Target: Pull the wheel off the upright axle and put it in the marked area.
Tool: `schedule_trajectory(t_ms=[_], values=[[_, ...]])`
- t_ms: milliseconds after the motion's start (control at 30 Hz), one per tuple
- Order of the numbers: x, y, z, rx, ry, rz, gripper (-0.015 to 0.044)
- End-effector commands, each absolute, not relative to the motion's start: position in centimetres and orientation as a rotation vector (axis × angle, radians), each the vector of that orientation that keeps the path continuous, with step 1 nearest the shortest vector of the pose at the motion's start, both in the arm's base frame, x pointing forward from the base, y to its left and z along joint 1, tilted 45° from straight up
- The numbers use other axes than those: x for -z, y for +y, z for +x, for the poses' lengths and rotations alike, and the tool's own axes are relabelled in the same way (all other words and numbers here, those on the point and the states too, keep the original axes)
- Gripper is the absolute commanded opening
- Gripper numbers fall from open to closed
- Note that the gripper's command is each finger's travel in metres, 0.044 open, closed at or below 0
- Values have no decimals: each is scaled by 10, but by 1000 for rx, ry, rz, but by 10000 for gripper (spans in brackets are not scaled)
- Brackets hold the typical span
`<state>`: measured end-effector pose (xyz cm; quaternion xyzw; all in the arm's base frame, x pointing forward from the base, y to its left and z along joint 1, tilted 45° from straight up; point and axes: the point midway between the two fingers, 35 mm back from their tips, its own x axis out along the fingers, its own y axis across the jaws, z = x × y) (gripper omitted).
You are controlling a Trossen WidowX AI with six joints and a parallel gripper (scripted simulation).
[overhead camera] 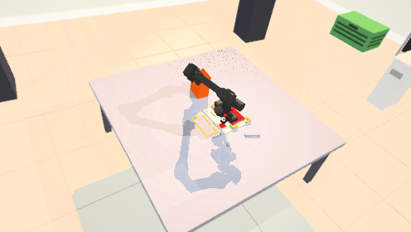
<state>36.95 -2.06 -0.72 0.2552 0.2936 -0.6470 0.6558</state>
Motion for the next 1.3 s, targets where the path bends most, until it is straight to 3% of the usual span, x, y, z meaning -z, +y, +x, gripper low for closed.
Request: schedule_trajectory(t_ms=[0,1267], values=[[3,-16,370,1459,663,581,0],[-16,3,369,1455,663,579,0]])
